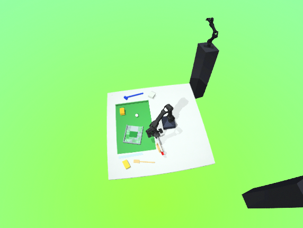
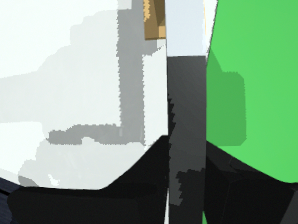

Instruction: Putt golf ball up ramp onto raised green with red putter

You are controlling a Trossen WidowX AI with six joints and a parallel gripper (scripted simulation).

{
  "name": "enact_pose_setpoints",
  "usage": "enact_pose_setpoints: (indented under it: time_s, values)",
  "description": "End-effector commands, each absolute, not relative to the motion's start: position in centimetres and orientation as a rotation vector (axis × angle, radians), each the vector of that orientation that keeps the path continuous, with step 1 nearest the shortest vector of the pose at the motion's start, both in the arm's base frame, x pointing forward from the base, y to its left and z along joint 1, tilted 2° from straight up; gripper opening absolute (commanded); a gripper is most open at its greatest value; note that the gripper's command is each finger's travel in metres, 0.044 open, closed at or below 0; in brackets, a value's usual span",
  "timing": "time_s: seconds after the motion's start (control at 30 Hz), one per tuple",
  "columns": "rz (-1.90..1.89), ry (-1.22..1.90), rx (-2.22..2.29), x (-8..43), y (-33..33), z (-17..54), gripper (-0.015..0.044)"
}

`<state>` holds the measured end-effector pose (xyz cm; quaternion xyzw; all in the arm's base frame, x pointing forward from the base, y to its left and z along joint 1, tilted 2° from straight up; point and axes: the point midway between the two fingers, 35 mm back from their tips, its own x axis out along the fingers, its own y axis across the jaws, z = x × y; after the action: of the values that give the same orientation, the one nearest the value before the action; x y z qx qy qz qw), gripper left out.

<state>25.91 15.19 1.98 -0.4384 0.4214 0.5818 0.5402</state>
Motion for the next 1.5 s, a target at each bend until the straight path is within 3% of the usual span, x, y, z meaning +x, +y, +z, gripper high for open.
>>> enact_pose_setpoints:
  time_s: [0.0, 0.23, 0.4, 1.47]
  values:
    - [1.379, 0.970, -1.041, 26.5, 15.5, 4.8, 0.0000]
    - [1.379, 0.970, -1.041, 26.1, 15.3, 9.6, 0.0000]
    - [1.358, 0.991, -1.033, 26.2, 14.8, 9.2, 0.0000]
    - [0.614, 1.380, -0.473, 28.4, -2.7, 10.0, 0.0000]
